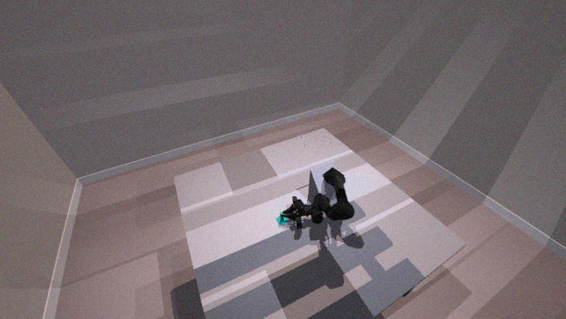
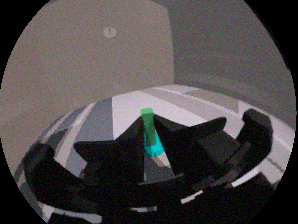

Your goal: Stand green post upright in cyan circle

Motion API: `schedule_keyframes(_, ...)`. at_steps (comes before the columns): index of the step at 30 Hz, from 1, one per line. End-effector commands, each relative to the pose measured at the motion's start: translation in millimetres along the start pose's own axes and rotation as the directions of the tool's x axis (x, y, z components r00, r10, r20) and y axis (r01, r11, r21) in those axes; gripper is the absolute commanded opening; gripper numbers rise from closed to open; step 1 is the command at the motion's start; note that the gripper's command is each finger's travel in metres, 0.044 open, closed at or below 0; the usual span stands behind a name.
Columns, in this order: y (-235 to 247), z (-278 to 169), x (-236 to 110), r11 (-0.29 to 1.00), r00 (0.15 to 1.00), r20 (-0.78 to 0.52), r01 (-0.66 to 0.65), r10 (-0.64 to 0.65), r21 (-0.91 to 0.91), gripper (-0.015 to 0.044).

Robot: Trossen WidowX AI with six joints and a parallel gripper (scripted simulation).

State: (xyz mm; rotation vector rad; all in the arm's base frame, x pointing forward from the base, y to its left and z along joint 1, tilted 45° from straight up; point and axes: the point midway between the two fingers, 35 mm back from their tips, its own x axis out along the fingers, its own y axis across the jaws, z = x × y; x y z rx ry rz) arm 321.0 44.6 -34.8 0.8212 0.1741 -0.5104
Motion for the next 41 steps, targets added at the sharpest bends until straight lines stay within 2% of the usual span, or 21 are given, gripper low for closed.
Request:
schedule_keyframes(1, -0.6, 0.1, 0.2, 1.0, 1.0, 0.005, 0.003, -0.003, 0.002, 0.0023)
schedule_keyframes(15, -0.6, 0.1, 0.2, 1.0, 1.0, 0.005, 0.003, -0.003, 0.002, 0.039)
schedule_keyframes(16, -0.6, 0.1, 0.2, 1.0, 1.0, 0.005, 0.003, -0.003, 0.002, 0.04)
schedule_keyframes(35, -1.0, 86.3, -10.6, 1.0, 1.0, 0.015, 0.0, 0.0, 0.01, 0.04)
schedule_keyframes(41, -3.5, 84.1, -4.1, 1.0, 1.0, -0.026, 0.015, -0.015, -0.009, 0.04)
